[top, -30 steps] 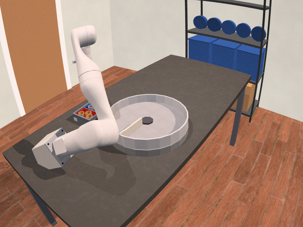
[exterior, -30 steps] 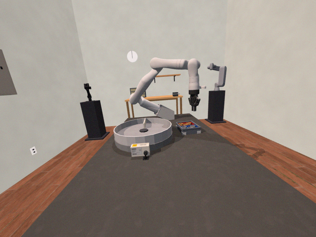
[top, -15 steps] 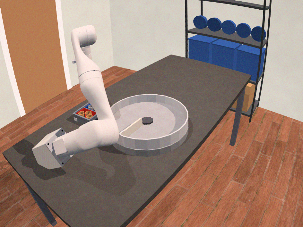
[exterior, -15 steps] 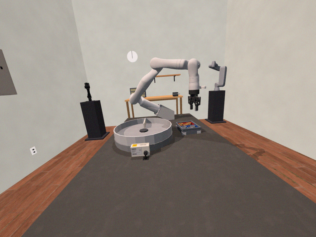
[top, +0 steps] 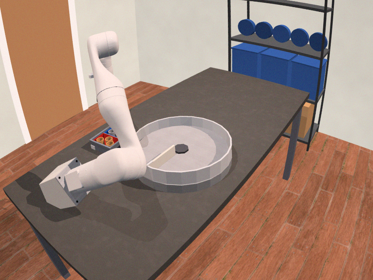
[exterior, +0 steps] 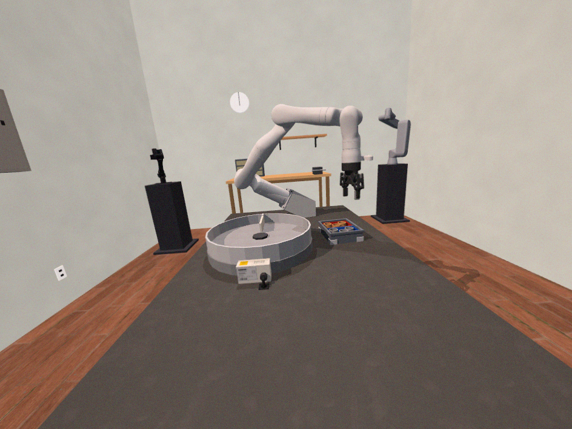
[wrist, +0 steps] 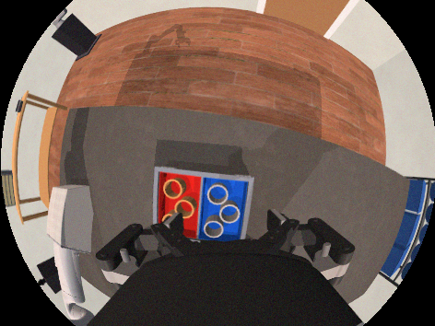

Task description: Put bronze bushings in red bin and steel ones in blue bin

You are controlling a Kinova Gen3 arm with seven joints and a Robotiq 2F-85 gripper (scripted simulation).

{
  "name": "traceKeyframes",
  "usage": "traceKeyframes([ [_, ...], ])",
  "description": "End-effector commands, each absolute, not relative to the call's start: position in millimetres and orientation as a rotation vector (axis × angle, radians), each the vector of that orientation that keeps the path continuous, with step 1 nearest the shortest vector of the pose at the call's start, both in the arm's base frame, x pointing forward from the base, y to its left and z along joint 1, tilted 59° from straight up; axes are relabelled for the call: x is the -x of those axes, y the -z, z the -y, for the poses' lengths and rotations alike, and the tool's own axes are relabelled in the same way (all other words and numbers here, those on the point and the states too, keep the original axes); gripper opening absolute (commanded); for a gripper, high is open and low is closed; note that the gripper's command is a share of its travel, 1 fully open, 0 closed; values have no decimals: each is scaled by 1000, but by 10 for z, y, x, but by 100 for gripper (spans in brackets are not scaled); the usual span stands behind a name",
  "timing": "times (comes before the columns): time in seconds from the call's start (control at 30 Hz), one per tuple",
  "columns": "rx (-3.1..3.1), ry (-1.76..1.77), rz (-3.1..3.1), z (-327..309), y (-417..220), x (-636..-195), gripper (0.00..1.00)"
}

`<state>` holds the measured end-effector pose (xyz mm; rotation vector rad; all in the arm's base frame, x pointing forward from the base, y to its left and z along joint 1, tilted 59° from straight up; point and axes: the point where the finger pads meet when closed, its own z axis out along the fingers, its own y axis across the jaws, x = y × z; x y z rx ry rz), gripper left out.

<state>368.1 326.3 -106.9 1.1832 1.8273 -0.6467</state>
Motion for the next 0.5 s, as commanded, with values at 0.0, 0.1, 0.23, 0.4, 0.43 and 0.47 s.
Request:
traceKeyframes([
  [0.0, -1183, 644, -1829, -3277, 1064, -3679, 100],
  [0.1, -1183, 644, -1829, -3277, 1064, -3679, 100],
  [0.23, -1183, 644, -1829, -3277, 1064, -3679, 100],
  [0.4, -1183, 644, -1829, -3209, 896, -3529, 100],
  [0.43, -1183, 644, -1829, -3187, 840, -3479, 100],
  [0.47, -1183, 644, -1829, -3164, 784, -3429, 100],
])
